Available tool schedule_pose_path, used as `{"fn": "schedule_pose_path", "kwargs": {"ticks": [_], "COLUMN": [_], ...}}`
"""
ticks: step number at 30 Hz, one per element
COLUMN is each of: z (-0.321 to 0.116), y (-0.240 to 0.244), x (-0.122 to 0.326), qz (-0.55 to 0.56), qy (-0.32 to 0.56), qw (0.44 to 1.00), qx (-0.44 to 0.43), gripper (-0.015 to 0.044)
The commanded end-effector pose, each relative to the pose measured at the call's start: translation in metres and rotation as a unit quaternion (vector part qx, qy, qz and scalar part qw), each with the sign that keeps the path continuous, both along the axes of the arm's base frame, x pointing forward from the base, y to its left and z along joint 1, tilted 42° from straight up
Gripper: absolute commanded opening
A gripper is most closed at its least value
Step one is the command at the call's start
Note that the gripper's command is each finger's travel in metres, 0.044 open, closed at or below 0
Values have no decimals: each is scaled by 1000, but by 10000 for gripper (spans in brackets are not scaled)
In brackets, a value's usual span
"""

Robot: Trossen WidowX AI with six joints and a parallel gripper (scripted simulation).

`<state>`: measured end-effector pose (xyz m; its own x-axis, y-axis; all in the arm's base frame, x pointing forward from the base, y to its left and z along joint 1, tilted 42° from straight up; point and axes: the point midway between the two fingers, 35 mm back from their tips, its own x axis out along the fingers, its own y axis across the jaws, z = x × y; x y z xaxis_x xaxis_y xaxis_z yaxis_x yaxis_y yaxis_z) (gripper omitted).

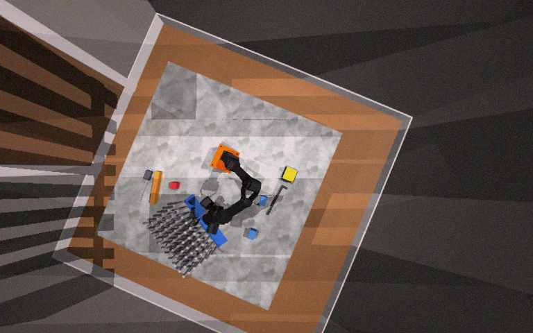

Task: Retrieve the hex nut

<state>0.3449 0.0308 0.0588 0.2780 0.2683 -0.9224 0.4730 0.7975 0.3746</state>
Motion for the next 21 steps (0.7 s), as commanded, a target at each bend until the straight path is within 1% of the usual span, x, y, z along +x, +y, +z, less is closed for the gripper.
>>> {"fn": "schedule_pose_path", "kwargs": {"ticks": [1,21], "z": [0,-3], "y": [-1,-6], "x": [4,16], "qz": [2,2], "qy": [-4,-4], "qw": [1000,1000], "qx": [0,0], "gripper": [0,0]}}
